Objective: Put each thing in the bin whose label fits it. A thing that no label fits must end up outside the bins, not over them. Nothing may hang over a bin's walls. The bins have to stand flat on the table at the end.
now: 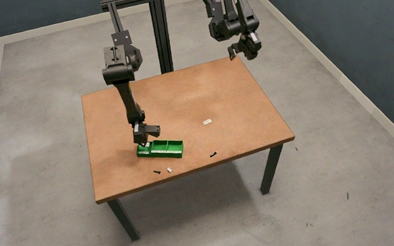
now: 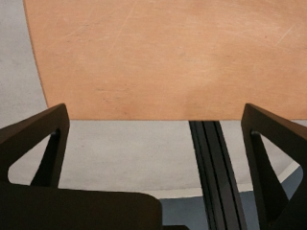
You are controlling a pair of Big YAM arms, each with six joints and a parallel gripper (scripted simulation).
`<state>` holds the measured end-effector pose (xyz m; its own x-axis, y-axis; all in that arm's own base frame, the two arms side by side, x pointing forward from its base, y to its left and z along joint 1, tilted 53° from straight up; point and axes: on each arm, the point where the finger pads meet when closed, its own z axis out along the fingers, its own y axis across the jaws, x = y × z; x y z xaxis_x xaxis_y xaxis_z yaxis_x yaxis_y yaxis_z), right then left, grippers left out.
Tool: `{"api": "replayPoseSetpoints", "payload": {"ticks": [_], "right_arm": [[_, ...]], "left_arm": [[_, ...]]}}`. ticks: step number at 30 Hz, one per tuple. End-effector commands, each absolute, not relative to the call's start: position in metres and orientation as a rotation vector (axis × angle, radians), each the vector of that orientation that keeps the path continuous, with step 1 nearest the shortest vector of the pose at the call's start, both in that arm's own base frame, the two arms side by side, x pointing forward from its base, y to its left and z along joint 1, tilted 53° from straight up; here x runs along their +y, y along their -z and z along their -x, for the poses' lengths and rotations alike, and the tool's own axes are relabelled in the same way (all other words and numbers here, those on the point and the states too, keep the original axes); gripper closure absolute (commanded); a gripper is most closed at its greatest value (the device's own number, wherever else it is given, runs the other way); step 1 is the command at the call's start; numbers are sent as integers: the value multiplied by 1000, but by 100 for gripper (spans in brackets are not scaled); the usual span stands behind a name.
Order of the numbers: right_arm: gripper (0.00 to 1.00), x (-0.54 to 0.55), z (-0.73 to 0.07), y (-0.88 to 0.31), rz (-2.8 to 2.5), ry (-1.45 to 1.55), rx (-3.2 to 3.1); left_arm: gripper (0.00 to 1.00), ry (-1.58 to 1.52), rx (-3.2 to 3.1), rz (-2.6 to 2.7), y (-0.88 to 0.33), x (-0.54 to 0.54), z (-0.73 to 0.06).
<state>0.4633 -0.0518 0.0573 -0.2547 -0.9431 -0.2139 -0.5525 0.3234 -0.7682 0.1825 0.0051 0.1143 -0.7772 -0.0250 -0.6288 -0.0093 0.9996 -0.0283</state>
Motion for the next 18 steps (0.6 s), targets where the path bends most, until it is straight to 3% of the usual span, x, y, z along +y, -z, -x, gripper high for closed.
{"api": "replayPoseSetpoints", "payload": {"ticks": [1, 18], "right_arm": [[80, -48, -473, -55, 1311, 744, 1910], [80, -49, -490, -49, 1300, 754, 1898]], "left_arm": [[0, 27, 2413, 27, -141, 6, -186], [0, 27, 2413, 27, -141, 6, -186]]}}
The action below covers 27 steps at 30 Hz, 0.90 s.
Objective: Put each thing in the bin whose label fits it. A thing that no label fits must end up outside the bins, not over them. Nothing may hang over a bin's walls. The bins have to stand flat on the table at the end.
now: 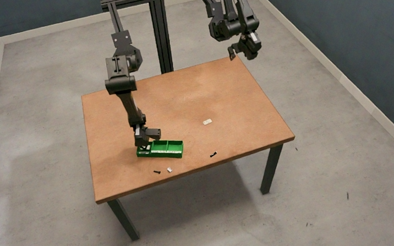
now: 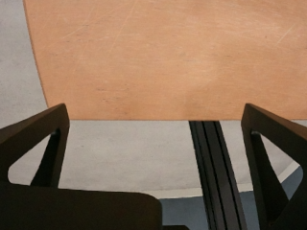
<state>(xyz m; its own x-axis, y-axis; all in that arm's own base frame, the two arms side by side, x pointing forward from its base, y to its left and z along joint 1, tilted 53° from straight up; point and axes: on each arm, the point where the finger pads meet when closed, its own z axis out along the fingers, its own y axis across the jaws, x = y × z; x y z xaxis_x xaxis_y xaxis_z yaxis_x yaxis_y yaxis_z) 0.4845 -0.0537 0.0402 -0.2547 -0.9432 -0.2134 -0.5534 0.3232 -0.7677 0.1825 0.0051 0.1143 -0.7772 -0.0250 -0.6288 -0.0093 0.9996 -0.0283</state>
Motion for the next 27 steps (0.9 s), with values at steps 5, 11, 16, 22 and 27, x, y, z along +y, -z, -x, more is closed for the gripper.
{"api": "replayPoseSetpoints", "payload": {"ticks": [5, 11, 16, 22, 27], "right_arm": [[80, -52, -483, -41, 1316, 745, 1920], [69, -52, -482, -41, 1316, 745, 1920], [69, -47, -486, -47, 1305, 747, 1903], [69, -52, -482, -41, 1316, 745, 1920], [69, -52, -482, -41, 1316, 745, 1920]], "left_arm": [[0, 27, 2413, 27, -141, 6, -186], [0, 27, 2413, 27, -141, 6, -186], [0, 27, 2413, 27, -141, 6, -186], [0, 27, 2413, 27, -141, 6, -186], [0, 27, 2413, 27, -141, 6, -186]]}}
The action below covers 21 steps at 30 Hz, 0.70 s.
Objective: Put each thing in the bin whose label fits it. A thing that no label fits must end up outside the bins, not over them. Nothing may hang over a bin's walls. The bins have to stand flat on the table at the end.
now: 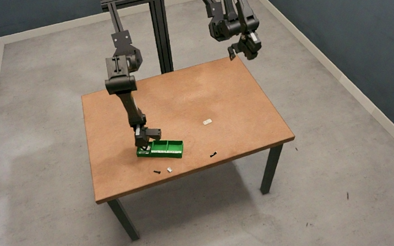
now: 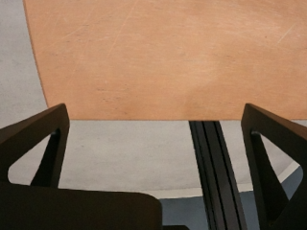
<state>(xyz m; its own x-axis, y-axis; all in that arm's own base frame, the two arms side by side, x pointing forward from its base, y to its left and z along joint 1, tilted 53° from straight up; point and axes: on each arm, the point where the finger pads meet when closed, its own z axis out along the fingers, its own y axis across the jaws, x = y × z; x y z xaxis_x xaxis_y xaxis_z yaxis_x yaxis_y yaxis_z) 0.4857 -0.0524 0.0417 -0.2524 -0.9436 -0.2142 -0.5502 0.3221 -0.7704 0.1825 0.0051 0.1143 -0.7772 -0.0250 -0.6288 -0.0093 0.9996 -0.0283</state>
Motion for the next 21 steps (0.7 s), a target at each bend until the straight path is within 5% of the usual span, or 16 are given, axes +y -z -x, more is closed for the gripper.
{"api": "replayPoseSetpoints", "payload": {"ticks": [1, 21], "right_arm": [[69, -51, -479, -46, 1306, 746, 1917], [69, -50, -457, -56, 1312, 739, 1928]], "left_arm": [[0, 27, 2413, 27, -141, 6, -186], [0, 27, 2413, 27, -141, 6, -186]]}}
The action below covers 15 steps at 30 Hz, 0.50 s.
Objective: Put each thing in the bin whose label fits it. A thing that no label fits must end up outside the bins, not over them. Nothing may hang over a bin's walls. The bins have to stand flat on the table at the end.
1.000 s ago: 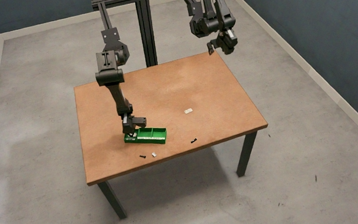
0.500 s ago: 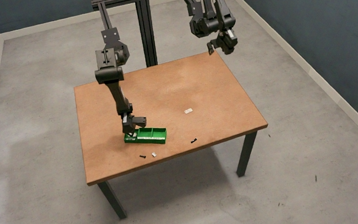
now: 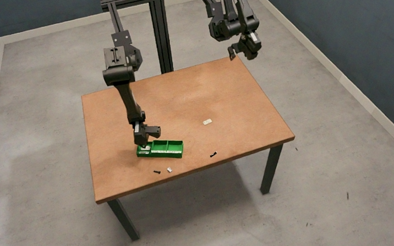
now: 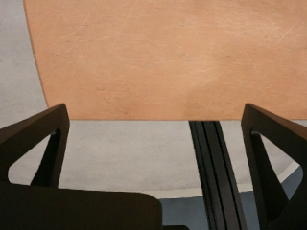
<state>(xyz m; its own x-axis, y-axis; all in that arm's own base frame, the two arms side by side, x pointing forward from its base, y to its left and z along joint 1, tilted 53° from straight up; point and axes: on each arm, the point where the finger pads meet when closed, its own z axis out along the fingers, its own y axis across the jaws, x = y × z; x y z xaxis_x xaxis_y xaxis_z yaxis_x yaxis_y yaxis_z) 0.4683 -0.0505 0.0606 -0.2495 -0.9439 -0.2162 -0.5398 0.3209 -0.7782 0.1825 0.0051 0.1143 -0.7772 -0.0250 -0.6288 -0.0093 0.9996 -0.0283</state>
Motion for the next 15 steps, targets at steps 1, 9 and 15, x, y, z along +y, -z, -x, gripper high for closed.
{"api": "replayPoseSetpoints", "payload": {"ticks": [1, 9, 15], "right_arm": [[69, -49, -456, -57, 1312, 740, 1928], [69, -50, -449, -61, 1311, 741, 1928], [69, -50, -436, -72, 1310, 744, 1928]], "left_arm": [[0, 27, 2413, 27, -141, 6, -186], [0, 27, 2413, 27, -141, 6, -186], [0, 27, 2413, 27, -141, 6, -186]]}}
